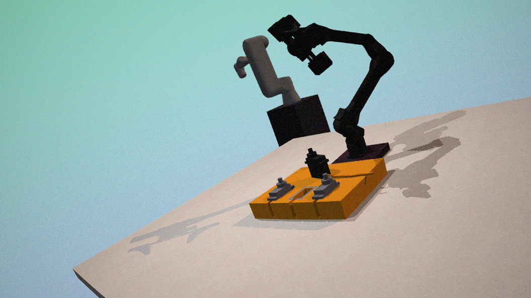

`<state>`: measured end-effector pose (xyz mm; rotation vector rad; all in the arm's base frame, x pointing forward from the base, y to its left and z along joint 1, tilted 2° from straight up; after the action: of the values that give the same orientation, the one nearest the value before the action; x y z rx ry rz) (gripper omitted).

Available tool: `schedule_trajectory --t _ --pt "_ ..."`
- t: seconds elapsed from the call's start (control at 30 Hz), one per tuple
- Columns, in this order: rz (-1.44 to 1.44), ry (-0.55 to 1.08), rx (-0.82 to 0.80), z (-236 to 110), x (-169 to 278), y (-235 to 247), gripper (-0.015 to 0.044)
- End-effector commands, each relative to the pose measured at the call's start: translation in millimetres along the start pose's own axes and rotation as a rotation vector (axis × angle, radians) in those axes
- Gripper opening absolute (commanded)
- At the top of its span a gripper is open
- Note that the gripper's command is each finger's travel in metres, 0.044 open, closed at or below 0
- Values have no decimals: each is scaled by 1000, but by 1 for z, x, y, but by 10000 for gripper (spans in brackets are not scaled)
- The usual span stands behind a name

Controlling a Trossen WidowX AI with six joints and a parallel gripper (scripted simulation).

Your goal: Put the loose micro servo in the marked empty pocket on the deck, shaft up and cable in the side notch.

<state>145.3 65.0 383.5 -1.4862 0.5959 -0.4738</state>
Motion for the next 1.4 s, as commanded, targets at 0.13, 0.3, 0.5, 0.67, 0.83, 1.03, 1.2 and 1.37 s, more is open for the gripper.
schedule_trajectory --t 0.13,0.3,0.5,0.67,0.83,1.03,1.2,1.37 --pt "60 24 -23 2 9 4 440" --pt "198 79 -88 9 30 16 440" --pt "357 149 -191 18 52 35 440" --pt "476 210 -294 25 67 55 440" --pt "576 272 -408 31 78 77 440" --pt "672 354 -562 35 86 105 440" --pt "726 430 -702 36 91 128 440" --pt "756 506 -844 35 94 149 440"
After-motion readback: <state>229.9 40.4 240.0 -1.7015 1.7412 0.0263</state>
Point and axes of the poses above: the point midway between the two fingers, 35 mm back from their tips, its own z axis out along the fingers, its own y axis across the jaws, x = y × z, the point moved 1 cm from there along -z, back along the fingers, and after that the axes turned 15 degrees about -z, right-handed, at the moved point
